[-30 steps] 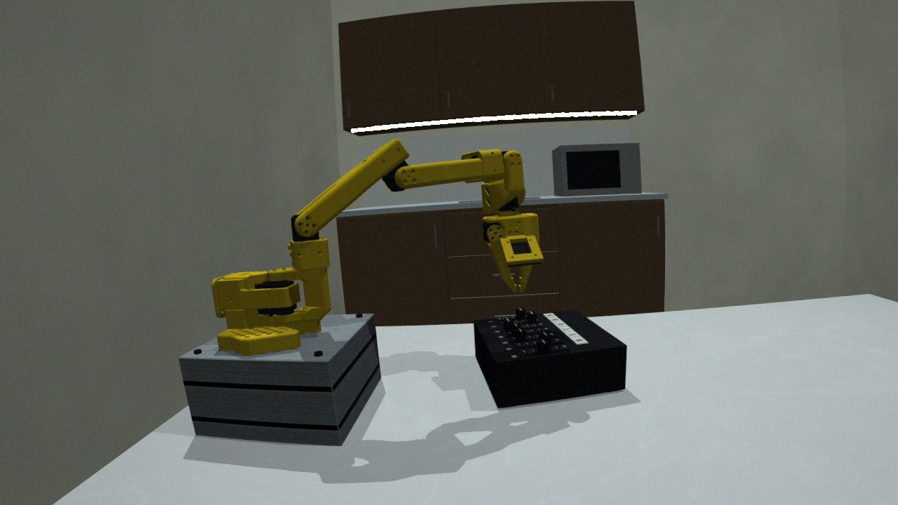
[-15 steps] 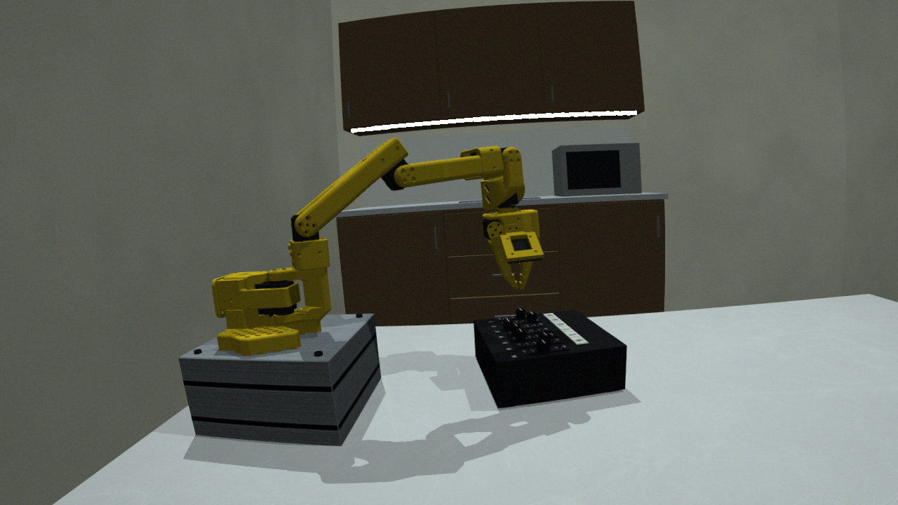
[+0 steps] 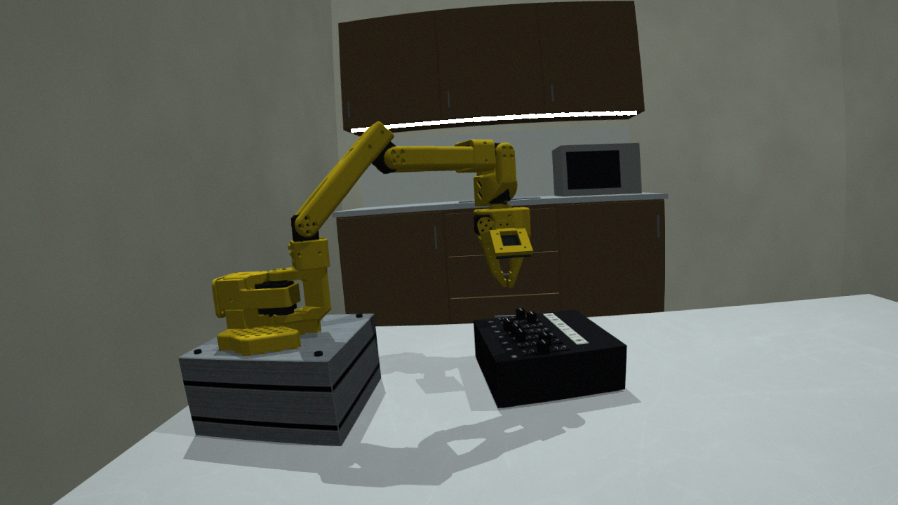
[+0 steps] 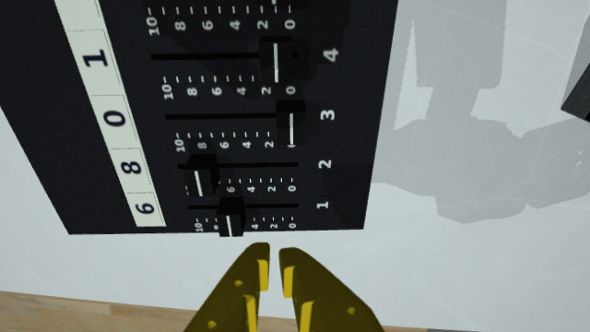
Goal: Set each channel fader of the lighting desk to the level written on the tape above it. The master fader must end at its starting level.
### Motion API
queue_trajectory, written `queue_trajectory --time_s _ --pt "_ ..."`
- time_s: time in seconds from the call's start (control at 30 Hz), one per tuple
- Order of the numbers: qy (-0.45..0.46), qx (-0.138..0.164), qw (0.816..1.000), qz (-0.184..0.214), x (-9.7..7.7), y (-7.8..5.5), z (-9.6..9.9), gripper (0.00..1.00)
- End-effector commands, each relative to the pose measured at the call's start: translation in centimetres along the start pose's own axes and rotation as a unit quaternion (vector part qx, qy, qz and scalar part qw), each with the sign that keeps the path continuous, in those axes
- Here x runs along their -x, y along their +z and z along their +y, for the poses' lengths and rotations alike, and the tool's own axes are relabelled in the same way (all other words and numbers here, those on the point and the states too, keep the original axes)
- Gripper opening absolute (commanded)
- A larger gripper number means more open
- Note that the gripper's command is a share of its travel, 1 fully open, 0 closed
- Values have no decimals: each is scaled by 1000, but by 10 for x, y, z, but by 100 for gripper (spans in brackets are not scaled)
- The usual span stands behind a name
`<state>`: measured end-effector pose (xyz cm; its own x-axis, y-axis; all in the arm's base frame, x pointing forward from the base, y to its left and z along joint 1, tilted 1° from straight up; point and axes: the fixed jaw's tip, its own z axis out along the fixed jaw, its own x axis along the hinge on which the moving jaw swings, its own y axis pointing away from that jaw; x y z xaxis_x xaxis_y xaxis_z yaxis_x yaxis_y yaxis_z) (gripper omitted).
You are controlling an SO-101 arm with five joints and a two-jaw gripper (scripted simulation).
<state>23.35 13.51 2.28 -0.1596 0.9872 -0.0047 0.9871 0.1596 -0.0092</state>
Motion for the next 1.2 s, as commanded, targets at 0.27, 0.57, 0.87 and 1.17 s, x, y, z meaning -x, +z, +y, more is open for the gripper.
queue_trajectory --time_s 0.27,0.57,0.87,1.17 --pt "-4 10 1000 5 8 -3 -23 0" --pt "-4 6 1000 3 14 -1 -37 0" --pt "-4 5 1000 3 15 0 -39 0" --pt "-4 5 1000 3 15 0 -39 0"
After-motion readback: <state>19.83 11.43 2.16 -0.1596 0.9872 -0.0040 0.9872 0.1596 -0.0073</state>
